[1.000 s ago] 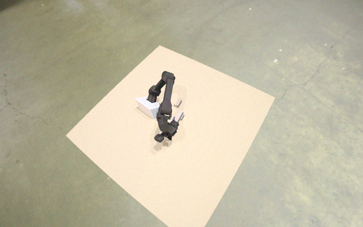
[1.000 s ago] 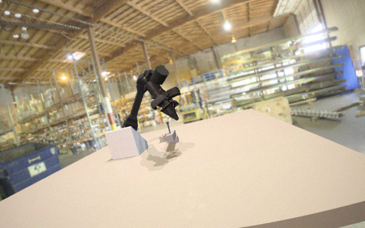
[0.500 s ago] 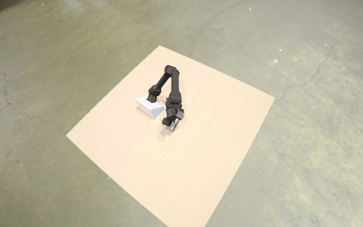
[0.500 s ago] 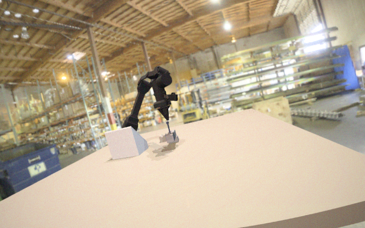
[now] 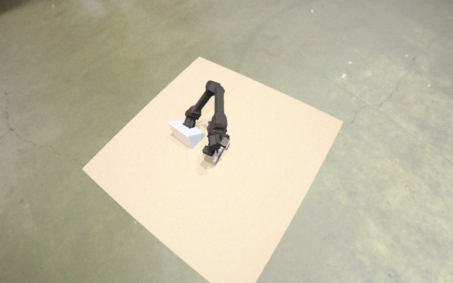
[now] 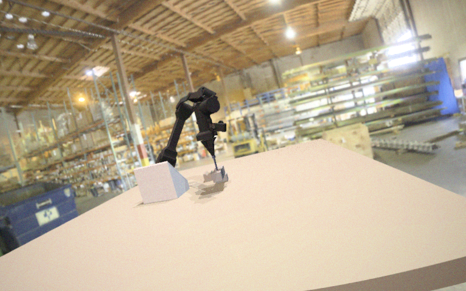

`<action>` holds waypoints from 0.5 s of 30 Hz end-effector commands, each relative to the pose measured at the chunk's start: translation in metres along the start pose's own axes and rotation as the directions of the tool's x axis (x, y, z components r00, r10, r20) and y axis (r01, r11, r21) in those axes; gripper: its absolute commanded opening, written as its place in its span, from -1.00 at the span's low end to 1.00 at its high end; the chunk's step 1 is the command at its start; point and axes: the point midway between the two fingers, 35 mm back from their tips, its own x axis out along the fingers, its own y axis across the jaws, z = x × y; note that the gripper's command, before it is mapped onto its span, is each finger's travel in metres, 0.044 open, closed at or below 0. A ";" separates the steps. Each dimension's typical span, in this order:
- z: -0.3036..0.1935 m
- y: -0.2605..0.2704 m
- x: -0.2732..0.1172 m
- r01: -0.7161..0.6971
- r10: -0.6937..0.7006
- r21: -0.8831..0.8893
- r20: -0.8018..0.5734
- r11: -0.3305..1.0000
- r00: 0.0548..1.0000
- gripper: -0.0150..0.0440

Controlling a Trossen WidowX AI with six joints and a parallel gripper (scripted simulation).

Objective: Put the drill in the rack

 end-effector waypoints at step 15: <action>0.000 0.005 0.002 0.003 -0.003 -0.005 0.000 1.000 1.000 -0.49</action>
